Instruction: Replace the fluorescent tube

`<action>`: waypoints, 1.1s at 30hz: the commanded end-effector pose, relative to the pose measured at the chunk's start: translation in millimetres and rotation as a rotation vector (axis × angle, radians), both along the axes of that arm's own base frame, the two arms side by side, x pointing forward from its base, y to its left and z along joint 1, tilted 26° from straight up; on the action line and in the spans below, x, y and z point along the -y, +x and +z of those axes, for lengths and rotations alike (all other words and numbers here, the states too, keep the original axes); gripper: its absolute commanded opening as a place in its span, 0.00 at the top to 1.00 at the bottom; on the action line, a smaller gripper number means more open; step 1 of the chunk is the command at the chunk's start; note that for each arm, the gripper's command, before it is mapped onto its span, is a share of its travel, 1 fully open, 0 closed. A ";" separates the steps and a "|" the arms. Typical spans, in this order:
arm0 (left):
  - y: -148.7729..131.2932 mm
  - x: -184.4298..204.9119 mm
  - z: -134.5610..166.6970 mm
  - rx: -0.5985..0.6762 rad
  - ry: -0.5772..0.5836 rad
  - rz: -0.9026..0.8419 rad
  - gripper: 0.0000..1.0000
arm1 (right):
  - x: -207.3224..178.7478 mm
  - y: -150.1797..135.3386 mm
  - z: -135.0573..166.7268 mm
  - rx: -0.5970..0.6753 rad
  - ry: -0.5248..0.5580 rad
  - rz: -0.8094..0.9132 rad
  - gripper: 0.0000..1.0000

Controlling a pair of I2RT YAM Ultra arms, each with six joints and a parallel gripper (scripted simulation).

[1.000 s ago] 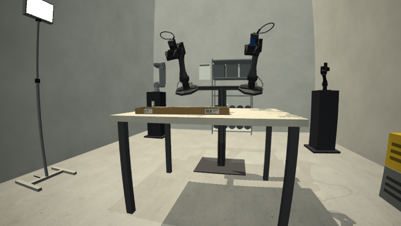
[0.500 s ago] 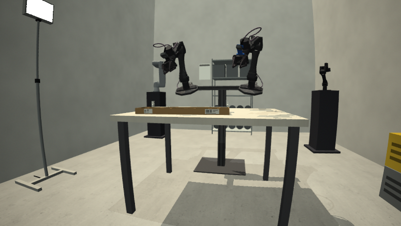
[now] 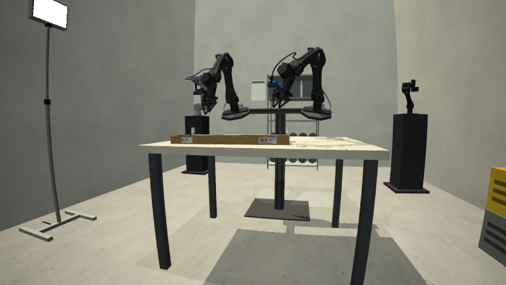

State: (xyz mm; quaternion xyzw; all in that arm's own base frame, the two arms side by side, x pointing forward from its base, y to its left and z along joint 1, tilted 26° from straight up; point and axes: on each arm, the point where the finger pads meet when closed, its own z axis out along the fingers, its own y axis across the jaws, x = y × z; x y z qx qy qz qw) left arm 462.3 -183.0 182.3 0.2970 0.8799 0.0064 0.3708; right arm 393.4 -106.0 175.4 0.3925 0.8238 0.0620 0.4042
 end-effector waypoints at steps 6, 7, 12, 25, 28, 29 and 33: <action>-27.4 67.3 -65.7 -0.209 0.204 -0.228 0.51 | 29.4 -46.1 -82.2 -0.242 0.220 -0.295 0.51; -31.9 74.2 -75.3 -0.234 0.229 -0.254 0.51 | 32.9 -49.2 -86.6 -0.257 0.239 -0.328 0.51; -52.6 98.8 -114.4 -0.331 0.327 -0.359 0.51 | 40.6 -73.9 -117.2 -0.353 0.321 -0.464 0.51; -118.9 145.2 -206.7 -0.544 0.570 -0.617 0.51 | 51.1 -135.9 -172.7 -0.562 0.479 -0.799 0.51; -122.2 149.8 -211.8 -0.549 0.591 -0.638 0.51 | 55.3 -136.2 -173.0 -0.556 0.490 -0.829 0.51; -122.2 149.8 -211.8 -0.549 0.591 -0.638 0.51 | 55.3 -136.2 -173.0 -0.556 0.490 -0.829 0.51; -103.4 149.7 -191.7 -0.494 0.544 -0.597 0.51 | 60.2 -124.3 -162.0 -0.489 0.472 -0.797 0.51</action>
